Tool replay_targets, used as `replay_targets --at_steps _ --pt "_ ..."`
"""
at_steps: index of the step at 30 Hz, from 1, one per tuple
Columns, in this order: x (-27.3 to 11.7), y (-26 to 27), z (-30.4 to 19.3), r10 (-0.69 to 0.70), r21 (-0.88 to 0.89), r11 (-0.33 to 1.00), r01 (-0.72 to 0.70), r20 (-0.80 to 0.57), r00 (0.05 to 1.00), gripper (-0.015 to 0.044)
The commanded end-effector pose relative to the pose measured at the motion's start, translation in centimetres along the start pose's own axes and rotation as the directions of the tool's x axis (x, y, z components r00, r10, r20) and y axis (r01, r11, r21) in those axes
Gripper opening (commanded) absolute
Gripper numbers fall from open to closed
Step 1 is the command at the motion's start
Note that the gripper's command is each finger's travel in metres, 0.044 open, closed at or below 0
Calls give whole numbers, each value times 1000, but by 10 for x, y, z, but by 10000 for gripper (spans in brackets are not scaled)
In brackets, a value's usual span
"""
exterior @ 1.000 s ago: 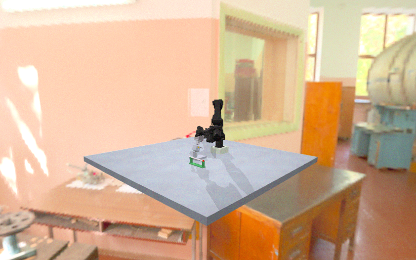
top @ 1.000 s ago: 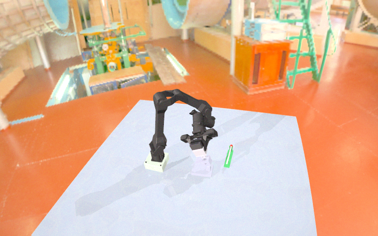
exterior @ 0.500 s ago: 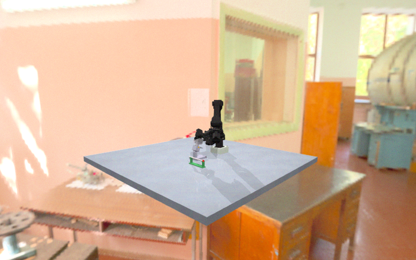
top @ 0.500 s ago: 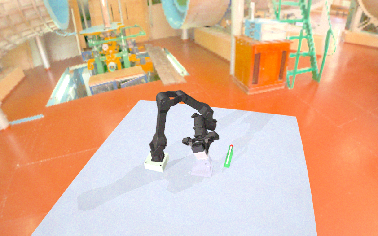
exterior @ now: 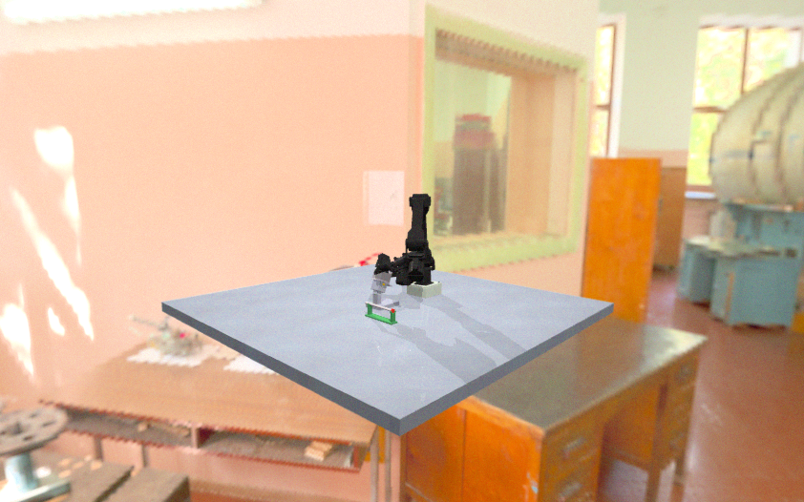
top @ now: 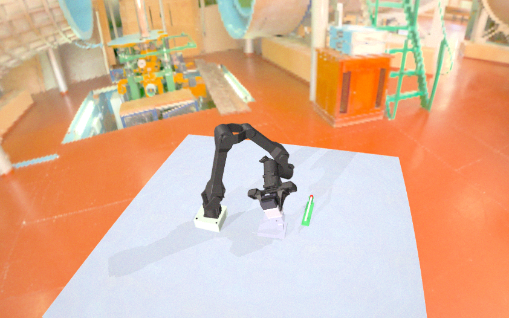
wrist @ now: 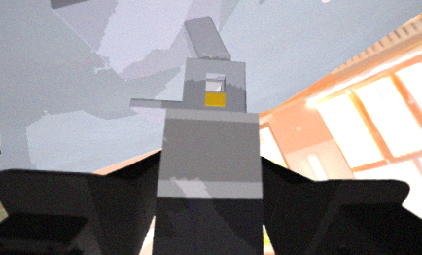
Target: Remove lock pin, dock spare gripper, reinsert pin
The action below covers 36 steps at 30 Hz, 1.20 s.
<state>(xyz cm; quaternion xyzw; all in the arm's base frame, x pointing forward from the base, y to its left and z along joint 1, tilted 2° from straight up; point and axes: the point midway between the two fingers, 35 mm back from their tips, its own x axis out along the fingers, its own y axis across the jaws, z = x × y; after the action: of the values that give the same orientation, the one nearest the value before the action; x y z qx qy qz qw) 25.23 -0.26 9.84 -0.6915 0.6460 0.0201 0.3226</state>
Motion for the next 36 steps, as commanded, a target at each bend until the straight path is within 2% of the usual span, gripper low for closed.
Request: replay_targets --at_steps 1,12,29,36 --pt "2 -2 2 -11 -1 1000 11 -5 1000 0" --pt "0 0 0 -1 -3 1000 1 -2 1000 0" --pt "0 0 0 -1 -3 1000 1 -2 1000 440" --pt "-6 0 -10 -1 -5 1000 1 -3 1000 440"
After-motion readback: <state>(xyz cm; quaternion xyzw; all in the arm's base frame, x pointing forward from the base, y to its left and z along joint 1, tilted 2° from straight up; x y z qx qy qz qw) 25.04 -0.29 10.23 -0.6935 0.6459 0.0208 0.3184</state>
